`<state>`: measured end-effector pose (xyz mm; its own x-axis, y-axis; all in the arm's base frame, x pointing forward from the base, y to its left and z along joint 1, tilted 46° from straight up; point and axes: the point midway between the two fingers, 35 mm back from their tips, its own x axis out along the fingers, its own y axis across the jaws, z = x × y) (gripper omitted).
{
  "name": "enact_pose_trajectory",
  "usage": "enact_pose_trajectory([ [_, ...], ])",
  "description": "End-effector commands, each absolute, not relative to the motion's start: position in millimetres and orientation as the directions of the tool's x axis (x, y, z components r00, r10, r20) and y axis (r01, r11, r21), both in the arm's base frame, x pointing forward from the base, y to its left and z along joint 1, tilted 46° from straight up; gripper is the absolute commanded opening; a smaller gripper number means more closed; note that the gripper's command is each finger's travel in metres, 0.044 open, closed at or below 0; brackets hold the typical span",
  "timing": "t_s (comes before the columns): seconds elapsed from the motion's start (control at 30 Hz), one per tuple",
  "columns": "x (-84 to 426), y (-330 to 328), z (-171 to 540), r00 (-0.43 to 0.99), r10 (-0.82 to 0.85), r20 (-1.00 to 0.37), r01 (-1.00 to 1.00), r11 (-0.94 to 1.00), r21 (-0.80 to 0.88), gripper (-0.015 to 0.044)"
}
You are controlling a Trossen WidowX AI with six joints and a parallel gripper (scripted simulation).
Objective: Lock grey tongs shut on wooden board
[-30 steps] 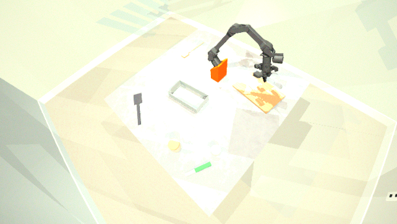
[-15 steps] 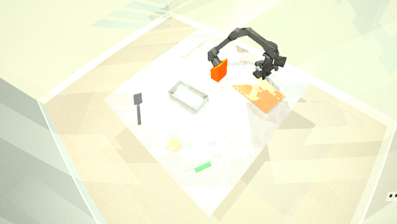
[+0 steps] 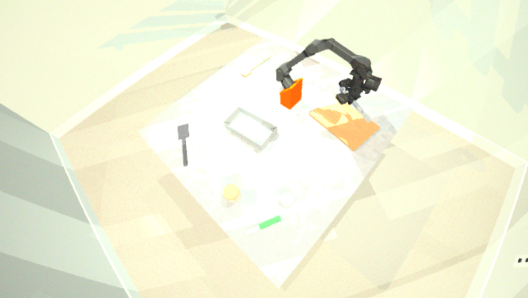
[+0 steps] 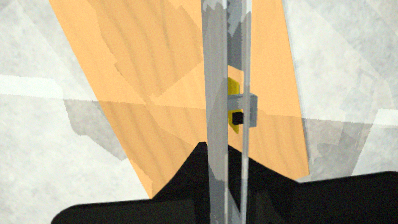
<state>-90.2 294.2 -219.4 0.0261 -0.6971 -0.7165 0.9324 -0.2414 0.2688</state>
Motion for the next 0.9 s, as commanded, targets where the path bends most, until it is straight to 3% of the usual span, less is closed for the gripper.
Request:
enact_pose_trajectory([
  [0.0, -90.5, 293.6, -220.6, 0.021, -0.697, -0.717, 0.934, -0.242, 0.263, -0.015],
  [0.87, -91.4, 266.5, -253.9, 0.019, -0.674, -0.738, 0.934, -0.252, 0.254, -0.015],
])
